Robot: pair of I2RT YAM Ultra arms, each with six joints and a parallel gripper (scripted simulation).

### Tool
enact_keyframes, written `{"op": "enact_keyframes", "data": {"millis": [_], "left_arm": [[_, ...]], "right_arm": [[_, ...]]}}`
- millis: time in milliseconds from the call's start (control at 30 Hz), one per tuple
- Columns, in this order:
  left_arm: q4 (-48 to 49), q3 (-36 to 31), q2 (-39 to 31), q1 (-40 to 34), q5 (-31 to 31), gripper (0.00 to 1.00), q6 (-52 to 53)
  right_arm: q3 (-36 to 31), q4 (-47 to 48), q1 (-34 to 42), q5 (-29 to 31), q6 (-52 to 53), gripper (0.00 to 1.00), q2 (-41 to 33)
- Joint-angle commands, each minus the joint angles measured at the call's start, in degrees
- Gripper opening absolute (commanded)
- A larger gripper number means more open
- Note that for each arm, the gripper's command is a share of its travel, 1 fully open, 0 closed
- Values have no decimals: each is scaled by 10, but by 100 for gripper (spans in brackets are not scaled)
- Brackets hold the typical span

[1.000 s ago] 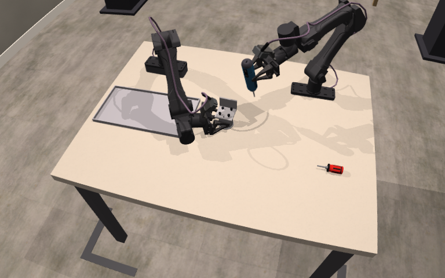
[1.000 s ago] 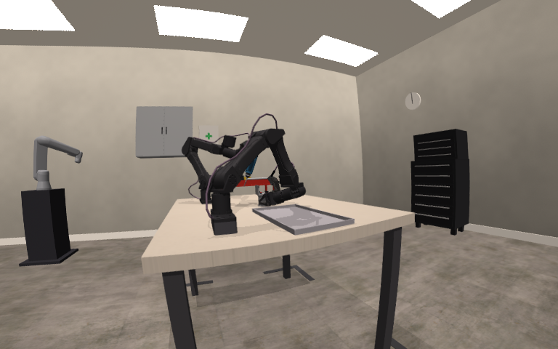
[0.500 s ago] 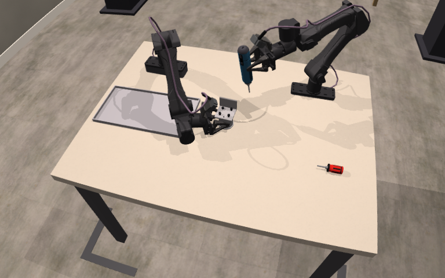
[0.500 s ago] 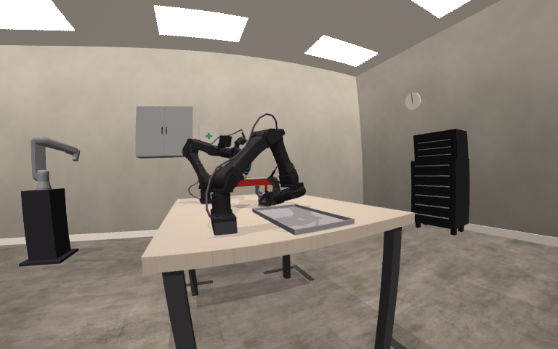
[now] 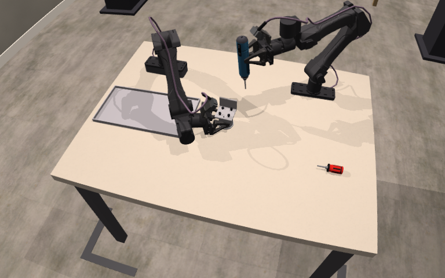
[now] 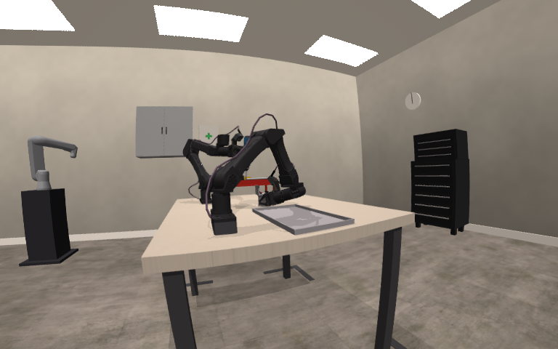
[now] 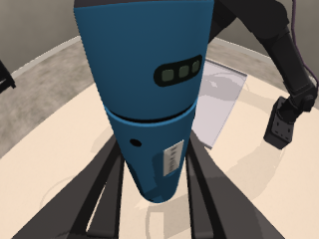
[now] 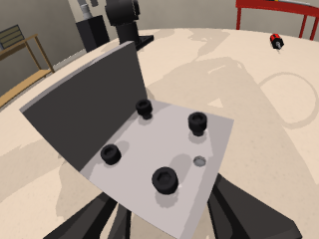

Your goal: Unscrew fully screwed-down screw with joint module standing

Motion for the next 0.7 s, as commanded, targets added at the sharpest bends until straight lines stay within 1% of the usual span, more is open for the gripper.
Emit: {"op": "enact_keyframes", "data": {"millis": [0,667], "left_arm": [[64,22,1,7,2,42,8],[93,23,2,5,3,42,4]], "right_arm": [[16,-8,4,-17,-5,59,-1],[16,-8,4,-17,-5,59,-1]]}}
